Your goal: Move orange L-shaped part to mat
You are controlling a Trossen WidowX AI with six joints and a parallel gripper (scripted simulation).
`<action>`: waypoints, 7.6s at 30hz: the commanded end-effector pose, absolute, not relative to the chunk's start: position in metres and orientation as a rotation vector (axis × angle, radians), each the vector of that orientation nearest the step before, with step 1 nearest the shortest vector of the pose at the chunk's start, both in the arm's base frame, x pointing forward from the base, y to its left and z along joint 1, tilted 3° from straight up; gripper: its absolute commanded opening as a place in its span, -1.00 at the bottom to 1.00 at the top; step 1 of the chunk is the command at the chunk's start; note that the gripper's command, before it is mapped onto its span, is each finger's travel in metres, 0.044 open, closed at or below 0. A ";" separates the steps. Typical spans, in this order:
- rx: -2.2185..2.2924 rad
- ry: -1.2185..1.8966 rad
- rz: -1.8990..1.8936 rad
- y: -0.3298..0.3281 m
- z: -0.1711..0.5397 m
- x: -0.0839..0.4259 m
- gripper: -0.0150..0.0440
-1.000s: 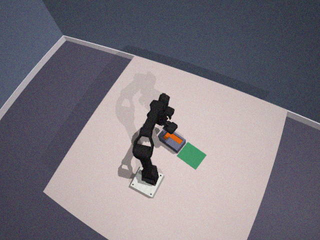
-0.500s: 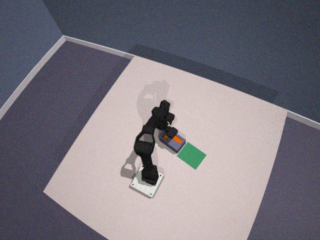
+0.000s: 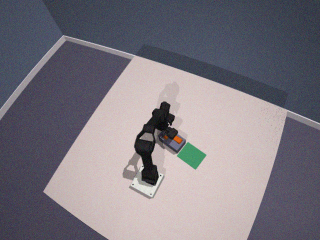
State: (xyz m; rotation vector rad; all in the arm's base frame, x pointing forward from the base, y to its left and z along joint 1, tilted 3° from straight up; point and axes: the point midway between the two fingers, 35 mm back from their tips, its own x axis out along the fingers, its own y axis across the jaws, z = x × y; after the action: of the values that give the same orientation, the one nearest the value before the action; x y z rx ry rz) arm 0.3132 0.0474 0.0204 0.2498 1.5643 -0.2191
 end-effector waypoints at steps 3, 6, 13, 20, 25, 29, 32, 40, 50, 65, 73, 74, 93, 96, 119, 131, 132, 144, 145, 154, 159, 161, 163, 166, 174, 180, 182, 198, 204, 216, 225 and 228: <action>0.243 1.574 -0.224 0.046 0.006 0.311 0.12; 0.243 1.574 -0.224 0.046 0.001 0.310 0.12; 0.243 1.574 -0.224 0.046 -0.001 0.310 0.12; 0.243 1.574 -0.224 0.046 -0.001 0.310 0.12; 0.243 1.574 -0.224 0.046 -0.001 0.310 0.12; 0.248 1.570 -0.220 0.048 0.001 0.311 0.12; 0.248 1.570 -0.220 0.048 0.001 0.311 0.12; 0.244 1.574 -0.223 0.057 0.012 0.314 0.12; 0.243 1.573 -0.224 0.049 0.083 0.316 0.12; 0.252 1.556 -0.218 0.047 0.108 0.315 0.12; 0.252 1.556 -0.218 0.047 0.108 0.315 0.12; 0.252 1.556 -0.218 0.047 0.108 0.315 0.12; -0.231 1.557 0.253 0.016 0.108 0.312 0.46; -0.429 1.527 0.450 0.003 0.108 0.310 0.46; -0.977 1.343 1.000 -0.031 0.108 0.301 0.46; -0.977 1.343 1.000 -0.031 0.079 0.300 0.46; -0.977 1.344 1.000 -0.031 0.078 0.300 0.46; -0.977 1.343 1.000 -0.031 0.066 0.301 0.46; -0.977 1.343 1.000 -0.031 0.064 0.301 0.46; -0.977 1.343 1.000 -0.031 0.049 0.301 0.46; -0.977 1.344 1.000 -0.031 0.041 0.300 0.46; -0.977 1.344 1.000 -0.031 0.038 0.300 0.46; -0.977 1.344 1.001 -0.031 0.035 0.300 0.46; -0.977 1.344 1.001 -0.031 0.030 0.299 0.46; -0.973 1.339 0.999 -0.030 0.033 0.300 0.10; -0.973 1.339 0.999 -0.030 0.033 0.300 -0.10; -0.973 1.339 0.999 -0.030 0.033 0.300 -0.15; -0.974 1.340 0.999 -0.030 0.038 0.300 -0.49; -0.975 1.342 1.000 -0.031 0.048 0.300 -0.49; -0.977 1.343 1.000 -0.031 0.067 0.300 -0.49; -0.977 1.343 1.000 -0.031 0.081 0.300 -0.49; -0.977 1.343 1.000 -0.031 0.086 0.300 -0.49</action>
State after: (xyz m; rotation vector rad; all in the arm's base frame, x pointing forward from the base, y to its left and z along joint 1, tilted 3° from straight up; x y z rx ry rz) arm 0.3002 -0.0321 0.0791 -0.9785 1.3501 0.9965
